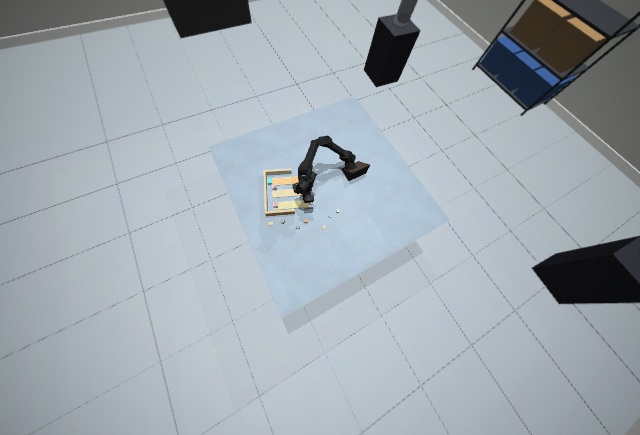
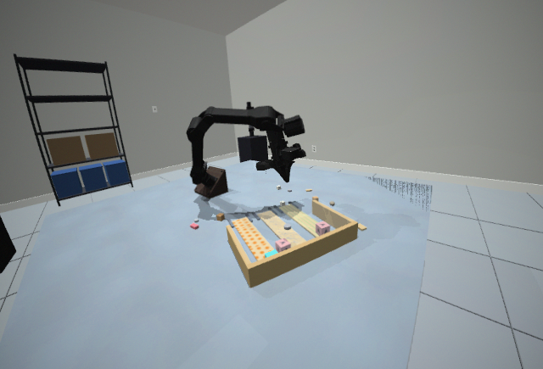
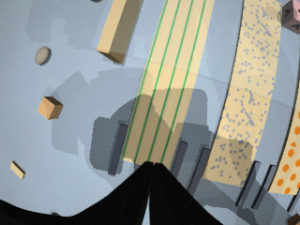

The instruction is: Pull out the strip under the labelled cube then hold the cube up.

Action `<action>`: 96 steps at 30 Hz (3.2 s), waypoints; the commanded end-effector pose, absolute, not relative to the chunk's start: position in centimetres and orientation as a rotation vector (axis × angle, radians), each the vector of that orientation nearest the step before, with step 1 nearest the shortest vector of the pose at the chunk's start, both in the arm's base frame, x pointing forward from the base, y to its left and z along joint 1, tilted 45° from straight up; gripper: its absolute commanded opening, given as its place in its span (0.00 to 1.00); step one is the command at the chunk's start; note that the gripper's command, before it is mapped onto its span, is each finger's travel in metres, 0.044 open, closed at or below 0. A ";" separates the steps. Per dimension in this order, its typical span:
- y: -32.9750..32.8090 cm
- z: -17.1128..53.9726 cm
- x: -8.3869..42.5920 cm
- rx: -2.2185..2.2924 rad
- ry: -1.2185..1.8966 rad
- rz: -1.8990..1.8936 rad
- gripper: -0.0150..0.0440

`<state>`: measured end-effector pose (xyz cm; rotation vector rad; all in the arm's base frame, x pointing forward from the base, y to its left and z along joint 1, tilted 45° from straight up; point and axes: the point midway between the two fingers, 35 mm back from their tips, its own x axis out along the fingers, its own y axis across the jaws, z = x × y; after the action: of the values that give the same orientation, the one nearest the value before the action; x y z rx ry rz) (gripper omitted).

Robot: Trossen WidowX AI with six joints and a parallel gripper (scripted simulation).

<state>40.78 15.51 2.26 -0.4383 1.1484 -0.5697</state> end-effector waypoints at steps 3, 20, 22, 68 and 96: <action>13.9 -1.3 41.2 -0.367 1.268 -0.756 0.25; 12.7 -2.7 41.3 -0.363 1.278 -0.776 0.25; 12.5 -3.0 41.4 -0.363 1.278 -0.776 0.25; 8.7 -6.5 41.4 -0.365 1.276 -0.778 0.25; 8.5 -6.7 41.4 -0.365 1.276 -0.779 0.25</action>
<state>41.22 8.79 -6.75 -0.3632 1.2810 -0.7763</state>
